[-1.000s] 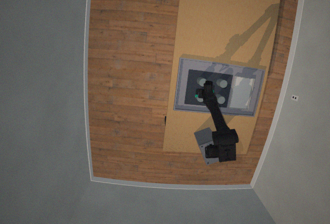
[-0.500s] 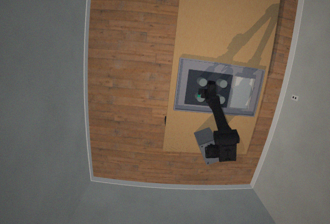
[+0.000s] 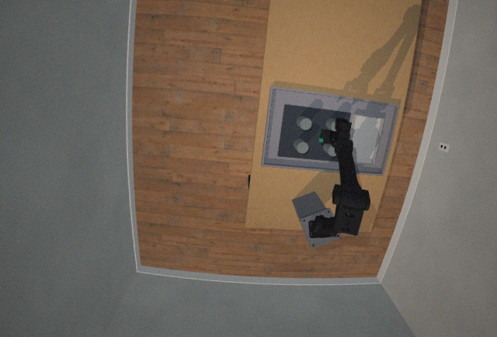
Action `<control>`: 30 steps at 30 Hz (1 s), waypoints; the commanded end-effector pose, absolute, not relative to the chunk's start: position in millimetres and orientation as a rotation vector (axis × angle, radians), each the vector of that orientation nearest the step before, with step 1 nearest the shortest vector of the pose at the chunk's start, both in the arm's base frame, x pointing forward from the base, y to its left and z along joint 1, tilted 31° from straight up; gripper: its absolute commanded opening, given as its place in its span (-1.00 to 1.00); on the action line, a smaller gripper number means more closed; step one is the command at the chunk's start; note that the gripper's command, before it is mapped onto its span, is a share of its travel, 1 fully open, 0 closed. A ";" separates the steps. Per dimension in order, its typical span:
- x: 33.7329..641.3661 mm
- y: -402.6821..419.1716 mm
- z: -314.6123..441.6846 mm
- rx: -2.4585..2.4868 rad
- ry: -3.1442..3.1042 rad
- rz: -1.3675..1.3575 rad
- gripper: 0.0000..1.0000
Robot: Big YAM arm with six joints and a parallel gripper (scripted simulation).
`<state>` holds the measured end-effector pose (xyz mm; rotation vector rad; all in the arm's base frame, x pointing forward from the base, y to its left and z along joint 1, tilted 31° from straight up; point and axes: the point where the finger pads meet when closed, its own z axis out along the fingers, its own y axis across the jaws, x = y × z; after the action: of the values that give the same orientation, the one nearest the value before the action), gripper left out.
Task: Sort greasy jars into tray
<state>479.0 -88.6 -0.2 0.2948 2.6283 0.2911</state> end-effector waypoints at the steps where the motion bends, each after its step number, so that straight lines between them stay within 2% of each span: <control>1: 494.5 -123.4 5.7 0.243 2.620 0.264 1.00; 8: 502.8 -163.9 3.7 0.243 2.620 0.264 1.00; 30: 524.0 -157.8 -33.6 0.243 2.620 0.264 1.00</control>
<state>502.2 -155.5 -51.3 0.2740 2.6689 0.2898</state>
